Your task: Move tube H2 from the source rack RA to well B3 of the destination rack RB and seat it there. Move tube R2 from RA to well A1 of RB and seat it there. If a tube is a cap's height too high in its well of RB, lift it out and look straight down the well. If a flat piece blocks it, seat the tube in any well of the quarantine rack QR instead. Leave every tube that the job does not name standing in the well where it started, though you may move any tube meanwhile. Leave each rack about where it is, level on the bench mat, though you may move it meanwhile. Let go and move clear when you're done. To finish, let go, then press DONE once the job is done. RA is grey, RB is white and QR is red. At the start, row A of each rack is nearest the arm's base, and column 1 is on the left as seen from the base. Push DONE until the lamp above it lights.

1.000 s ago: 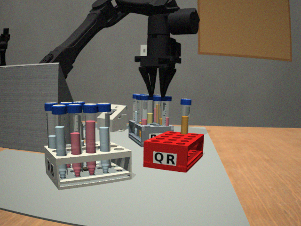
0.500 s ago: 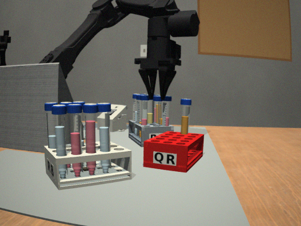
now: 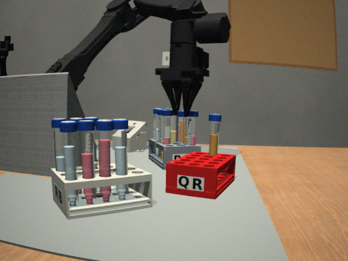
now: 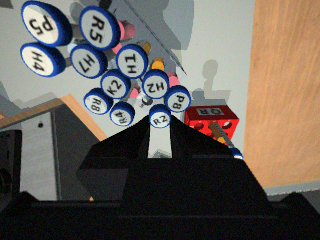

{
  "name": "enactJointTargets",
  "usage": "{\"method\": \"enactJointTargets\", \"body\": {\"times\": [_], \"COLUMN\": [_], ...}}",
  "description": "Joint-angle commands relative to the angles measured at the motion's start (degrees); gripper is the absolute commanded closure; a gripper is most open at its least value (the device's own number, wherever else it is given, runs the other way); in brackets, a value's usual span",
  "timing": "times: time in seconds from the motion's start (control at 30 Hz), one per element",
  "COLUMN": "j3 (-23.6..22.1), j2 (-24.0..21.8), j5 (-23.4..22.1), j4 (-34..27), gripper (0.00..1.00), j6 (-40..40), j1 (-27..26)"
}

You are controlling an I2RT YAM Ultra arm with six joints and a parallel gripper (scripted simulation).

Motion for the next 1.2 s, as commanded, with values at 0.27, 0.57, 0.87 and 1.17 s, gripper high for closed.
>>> {"method": "enactJointTargets", "body": {"times": [0.27,0.57,0.87,1.17], "j3": [0.10,0.10,1.87,2.91], "j2": [-1.44,-1.44,-1.56,-0.83], "j5": [-1.04,-1.04,-0.89,-0.34], "j4": [0.00,0.00,-1.61,-3.41], "gripper": [1.00,1.00,1.00,1.00], "j6": [0.27,0.27,-0.85,-2.17], "j1": [-0.81,-0.81,-1.41,-2.46]}}
